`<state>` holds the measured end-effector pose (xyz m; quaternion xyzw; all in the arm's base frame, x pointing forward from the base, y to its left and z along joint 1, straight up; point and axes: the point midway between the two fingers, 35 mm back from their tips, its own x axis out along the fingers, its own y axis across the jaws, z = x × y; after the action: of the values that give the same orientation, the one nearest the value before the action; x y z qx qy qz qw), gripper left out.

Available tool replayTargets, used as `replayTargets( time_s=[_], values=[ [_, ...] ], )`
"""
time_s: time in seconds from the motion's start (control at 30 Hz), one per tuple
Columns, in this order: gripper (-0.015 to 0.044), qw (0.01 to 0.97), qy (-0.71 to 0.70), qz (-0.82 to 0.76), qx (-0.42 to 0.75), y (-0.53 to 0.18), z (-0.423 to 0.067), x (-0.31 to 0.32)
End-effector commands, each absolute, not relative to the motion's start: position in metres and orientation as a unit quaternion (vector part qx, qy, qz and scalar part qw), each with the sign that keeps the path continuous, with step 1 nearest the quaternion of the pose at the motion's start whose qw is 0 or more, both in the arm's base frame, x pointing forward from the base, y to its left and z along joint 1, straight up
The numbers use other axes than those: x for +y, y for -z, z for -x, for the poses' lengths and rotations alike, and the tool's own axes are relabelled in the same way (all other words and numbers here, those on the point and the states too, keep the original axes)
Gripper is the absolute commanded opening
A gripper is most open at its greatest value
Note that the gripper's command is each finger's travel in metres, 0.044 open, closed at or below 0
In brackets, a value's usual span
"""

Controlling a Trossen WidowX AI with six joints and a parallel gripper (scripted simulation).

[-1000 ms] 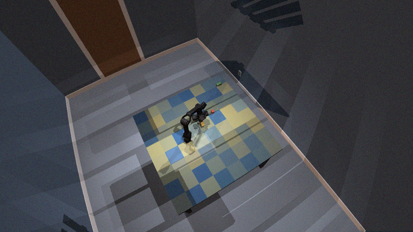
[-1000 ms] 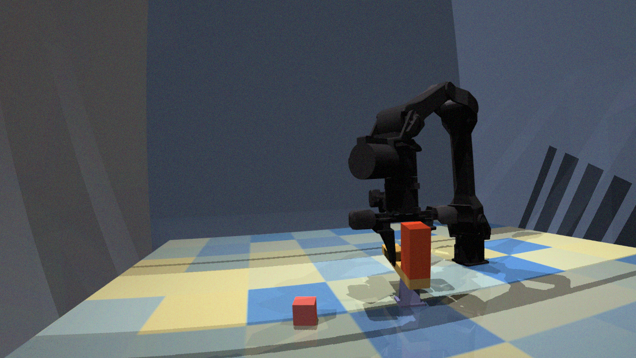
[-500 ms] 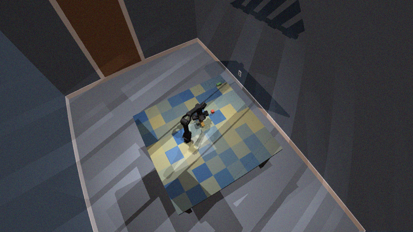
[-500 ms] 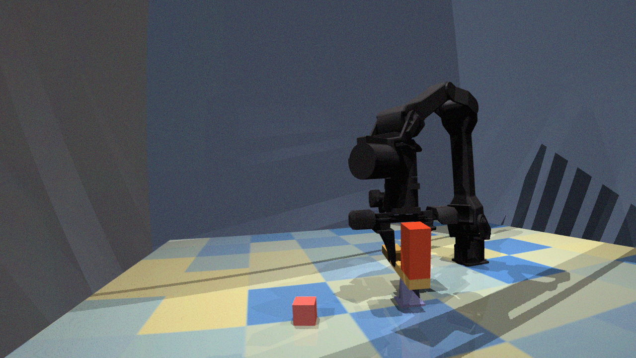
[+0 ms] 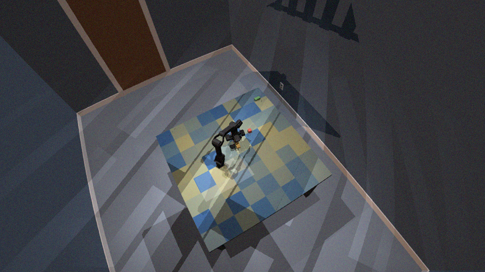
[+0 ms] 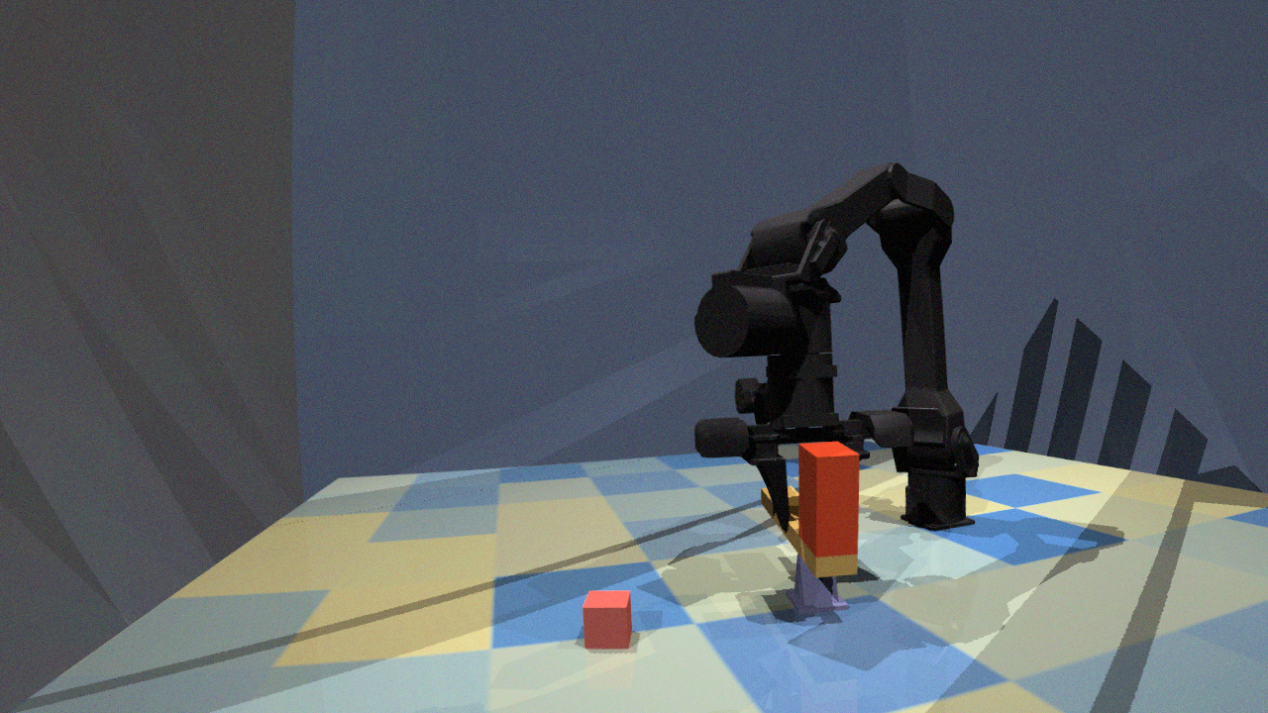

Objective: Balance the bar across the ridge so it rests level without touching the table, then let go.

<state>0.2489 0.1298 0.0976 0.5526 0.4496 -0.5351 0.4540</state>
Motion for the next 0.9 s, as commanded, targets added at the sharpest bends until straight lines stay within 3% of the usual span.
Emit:
replayTargets(
  time_s=[0.0, 0.87],
  values=[
    [0.0000, 0.453, 0.537, -0.553, 0.449, -0.0953, -0.2483, 0.1296],
    [0.0000, 0.453, 0.537, -0.553, 0.449, -0.0931, -0.2480, 0.1293]
  ],
)
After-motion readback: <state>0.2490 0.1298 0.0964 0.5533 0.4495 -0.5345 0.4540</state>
